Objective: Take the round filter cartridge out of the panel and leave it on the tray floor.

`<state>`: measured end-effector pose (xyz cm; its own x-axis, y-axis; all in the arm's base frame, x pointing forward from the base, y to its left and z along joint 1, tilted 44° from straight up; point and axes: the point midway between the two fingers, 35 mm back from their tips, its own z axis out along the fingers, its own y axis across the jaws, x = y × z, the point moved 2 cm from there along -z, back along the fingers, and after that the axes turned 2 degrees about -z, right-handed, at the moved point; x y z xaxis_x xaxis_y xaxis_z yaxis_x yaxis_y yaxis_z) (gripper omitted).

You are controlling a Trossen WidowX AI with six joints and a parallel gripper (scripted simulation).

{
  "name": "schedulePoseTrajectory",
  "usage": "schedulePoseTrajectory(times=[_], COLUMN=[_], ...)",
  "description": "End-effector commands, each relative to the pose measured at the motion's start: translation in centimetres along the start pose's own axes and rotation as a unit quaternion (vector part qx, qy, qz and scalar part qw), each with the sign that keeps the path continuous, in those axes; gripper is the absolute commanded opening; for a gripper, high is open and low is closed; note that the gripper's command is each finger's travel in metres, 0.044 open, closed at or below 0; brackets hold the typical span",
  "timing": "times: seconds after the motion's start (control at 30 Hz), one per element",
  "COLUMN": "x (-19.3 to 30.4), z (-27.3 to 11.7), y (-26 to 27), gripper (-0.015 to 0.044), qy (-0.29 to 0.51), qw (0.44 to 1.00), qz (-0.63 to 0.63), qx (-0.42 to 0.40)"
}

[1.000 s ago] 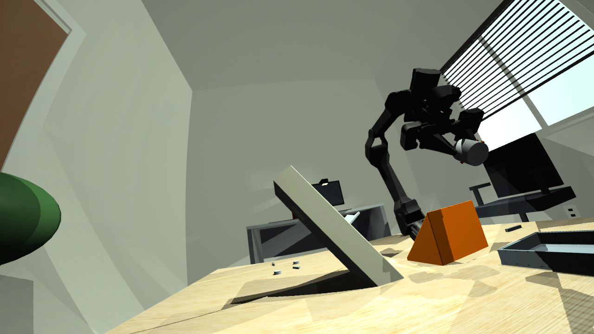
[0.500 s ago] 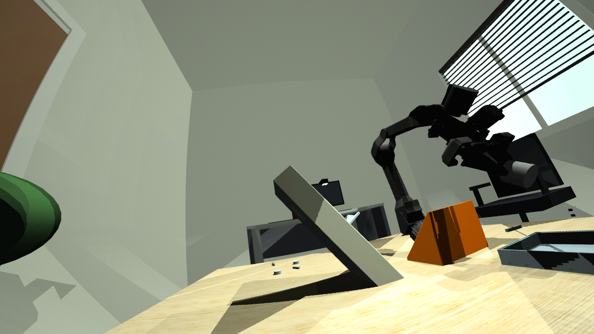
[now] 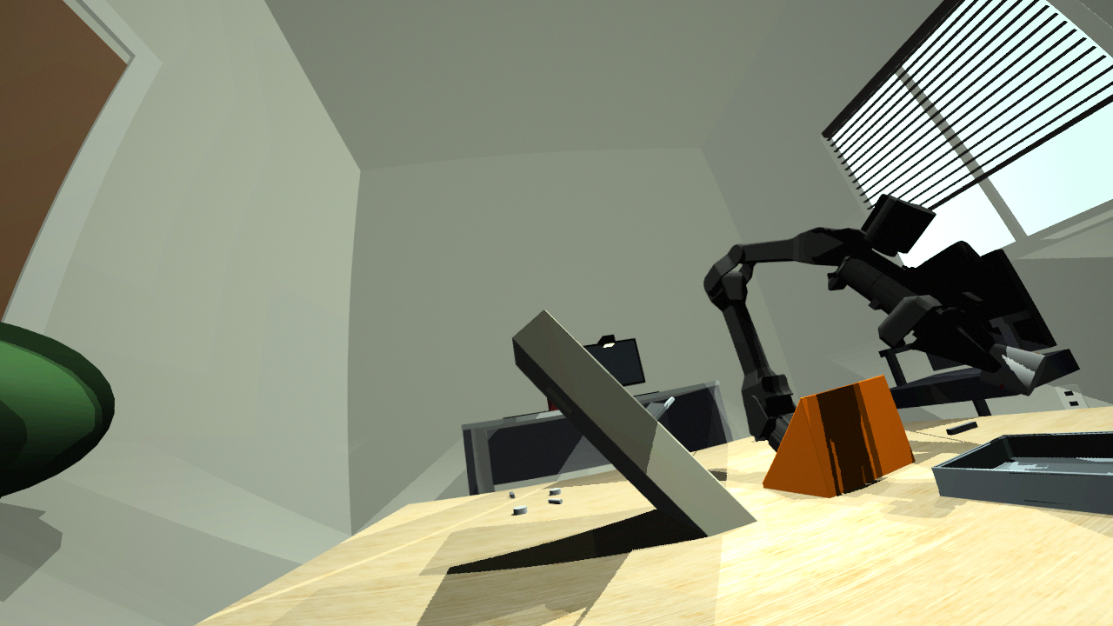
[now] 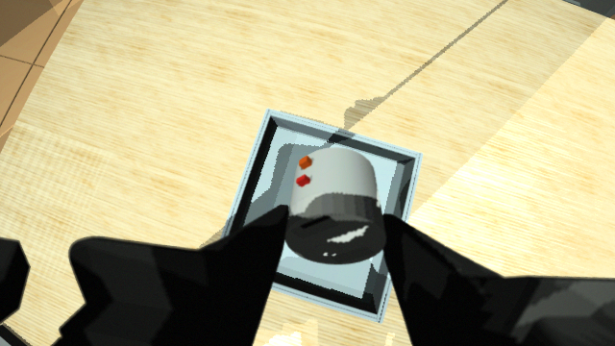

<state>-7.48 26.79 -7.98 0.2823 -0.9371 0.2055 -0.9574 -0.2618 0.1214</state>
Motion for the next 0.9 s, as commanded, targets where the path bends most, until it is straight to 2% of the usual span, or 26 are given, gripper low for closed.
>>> schedulePoseTrajectory(times=[0.0, 0.4, 0.57, 0.87], x=[0.3, 3.3, 3.7, 3.6], z=[0.8, 6.0, 6.6, 6.2], y=[0.2, 0.3, 0.3, 0.3], gripper=[0.0000, 0.0000, 0.0000, 0.0236], qy=[-0.002, -0.002, -0.001, 0.001], qw=[1.000, 1.000, 1.000, 1.000], qz=[-0.006, -0.006, -0.006, -0.008], qx=[-0.003, -0.003, -0.003, -0.002])
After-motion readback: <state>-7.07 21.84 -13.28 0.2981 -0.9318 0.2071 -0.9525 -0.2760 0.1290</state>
